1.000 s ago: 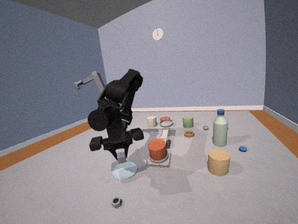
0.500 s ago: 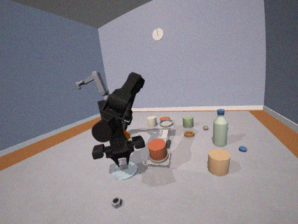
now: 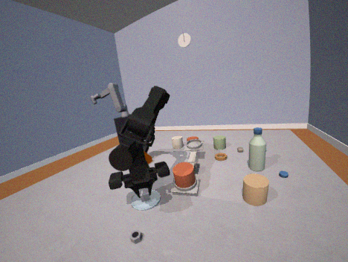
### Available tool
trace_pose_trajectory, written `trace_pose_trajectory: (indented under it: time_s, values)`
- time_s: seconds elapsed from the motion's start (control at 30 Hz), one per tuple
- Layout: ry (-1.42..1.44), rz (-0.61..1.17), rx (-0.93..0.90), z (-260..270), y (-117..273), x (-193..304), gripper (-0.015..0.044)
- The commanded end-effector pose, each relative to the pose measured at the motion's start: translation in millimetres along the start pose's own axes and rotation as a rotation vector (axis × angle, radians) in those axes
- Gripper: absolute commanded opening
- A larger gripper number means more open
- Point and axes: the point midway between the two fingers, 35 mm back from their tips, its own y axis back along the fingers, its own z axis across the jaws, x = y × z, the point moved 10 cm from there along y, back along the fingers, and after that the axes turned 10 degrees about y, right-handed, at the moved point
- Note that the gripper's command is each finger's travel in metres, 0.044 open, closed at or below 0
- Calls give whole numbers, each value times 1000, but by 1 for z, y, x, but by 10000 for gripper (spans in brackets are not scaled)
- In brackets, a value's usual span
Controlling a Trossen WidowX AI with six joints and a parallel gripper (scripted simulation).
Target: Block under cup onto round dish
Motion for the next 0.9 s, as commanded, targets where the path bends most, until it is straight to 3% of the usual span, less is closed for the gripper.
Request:
trace_pose_trajectory:
  time_s: [0.0,0.27,0.4,0.57,0.73,0.87]
  values:
    - [1,0,0,0,0,0,236]
    - [0,0,0,0,10,-1,440]
    - [-6,0,-2,0,55,0,440]
    - [-7,0,-2,0,60,1,440]
    - [-12,-14,-2,-1,103,5,440]
    - [-12,-14,-2,-1,105,5,440]
